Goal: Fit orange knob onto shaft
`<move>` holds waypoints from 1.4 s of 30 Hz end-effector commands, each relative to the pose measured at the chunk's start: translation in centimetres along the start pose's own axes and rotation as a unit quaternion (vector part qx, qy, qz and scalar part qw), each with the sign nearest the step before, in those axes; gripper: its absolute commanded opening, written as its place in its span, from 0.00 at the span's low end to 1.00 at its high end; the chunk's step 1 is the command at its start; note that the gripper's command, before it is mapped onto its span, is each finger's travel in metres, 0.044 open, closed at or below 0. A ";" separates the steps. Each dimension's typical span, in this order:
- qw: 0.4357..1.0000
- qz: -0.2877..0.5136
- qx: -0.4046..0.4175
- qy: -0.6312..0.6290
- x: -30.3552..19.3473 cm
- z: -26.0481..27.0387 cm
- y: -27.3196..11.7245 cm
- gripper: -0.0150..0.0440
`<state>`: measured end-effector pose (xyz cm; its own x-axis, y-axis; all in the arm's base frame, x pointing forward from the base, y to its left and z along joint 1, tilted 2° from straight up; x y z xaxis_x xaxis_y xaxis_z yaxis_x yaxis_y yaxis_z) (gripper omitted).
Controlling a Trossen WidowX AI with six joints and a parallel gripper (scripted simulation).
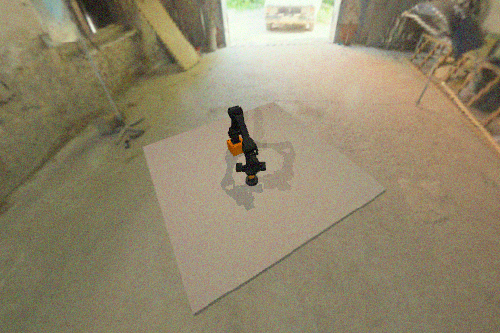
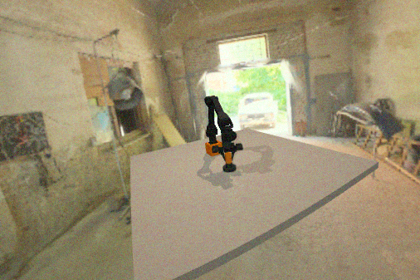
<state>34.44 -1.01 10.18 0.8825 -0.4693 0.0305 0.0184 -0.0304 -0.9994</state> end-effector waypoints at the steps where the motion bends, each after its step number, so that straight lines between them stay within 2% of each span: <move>1: 1.000 -0.001 0.000 -0.002 0.0 0.0 0.4 0.25; 14: 1.000 0.000 0.000 0.000 0.0 0.0 0.6 0.25; 31: 1.000 0.000 0.000 0.000 0.0 0.0 0.6 1.00; 39: 1.000 0.000 0.000 0.000 0.0 0.0 0.6 1.00; 42: 1.000 0.000 0.000 0.000 0.3 0.2 -2.2 1.00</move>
<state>34.40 -1.01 9.92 0.8830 -0.4692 0.0168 0.0029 -0.0303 -0.9995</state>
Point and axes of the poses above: the point midway between the two fingers, 35 mm back from their tips, its own y axis out along the fingers, its own z axis across the jaws, x = y × z, the point moved 9 cm from there along -y, back along the fingers, and after that the axes turned 7 degrees about y, right-handed, at the moved point
